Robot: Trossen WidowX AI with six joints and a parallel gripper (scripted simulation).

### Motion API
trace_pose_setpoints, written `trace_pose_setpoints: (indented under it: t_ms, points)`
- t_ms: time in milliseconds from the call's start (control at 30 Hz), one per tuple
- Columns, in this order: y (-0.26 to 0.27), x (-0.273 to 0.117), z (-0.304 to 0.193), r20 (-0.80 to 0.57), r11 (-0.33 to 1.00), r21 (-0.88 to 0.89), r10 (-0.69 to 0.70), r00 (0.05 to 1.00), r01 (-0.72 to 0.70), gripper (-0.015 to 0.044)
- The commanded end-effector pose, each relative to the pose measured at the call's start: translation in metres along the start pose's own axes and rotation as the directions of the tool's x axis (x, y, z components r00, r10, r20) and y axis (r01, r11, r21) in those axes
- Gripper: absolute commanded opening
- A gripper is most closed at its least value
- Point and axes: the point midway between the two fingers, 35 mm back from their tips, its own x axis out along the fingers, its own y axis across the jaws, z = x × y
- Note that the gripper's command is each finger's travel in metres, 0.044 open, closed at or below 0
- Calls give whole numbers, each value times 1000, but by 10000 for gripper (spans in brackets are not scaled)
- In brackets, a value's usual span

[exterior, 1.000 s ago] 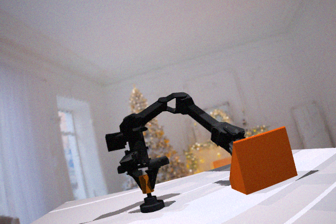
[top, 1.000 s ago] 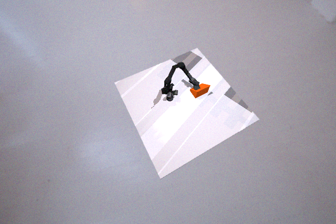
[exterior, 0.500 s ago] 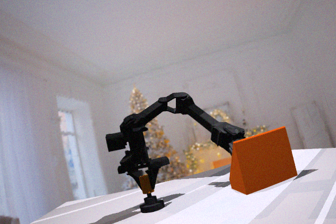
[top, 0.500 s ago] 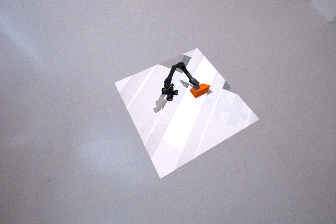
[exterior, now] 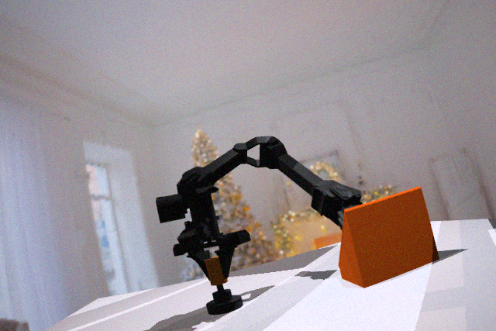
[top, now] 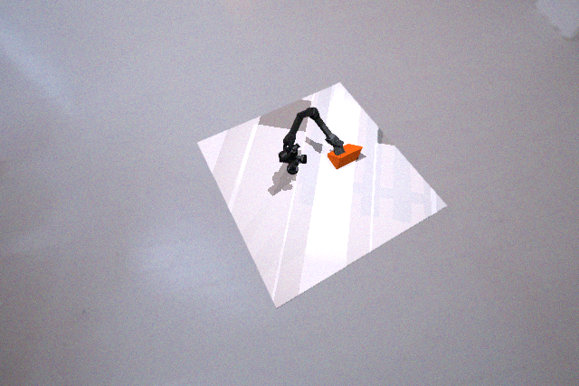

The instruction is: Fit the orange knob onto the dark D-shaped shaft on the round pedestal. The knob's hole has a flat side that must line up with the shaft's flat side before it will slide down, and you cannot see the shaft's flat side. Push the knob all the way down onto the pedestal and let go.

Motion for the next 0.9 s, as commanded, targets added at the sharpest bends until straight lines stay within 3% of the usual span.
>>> trace_pose_setpoints:
  t_ms: [0,133,867]
  points:
    - [-1,-1,0,0,996,-87,0,1000,0,0]
    - [-2,1,0,0,984,-180,0,1000,0,0]
    - [-1,3,0,0,984,-180,0,1000,0,0]
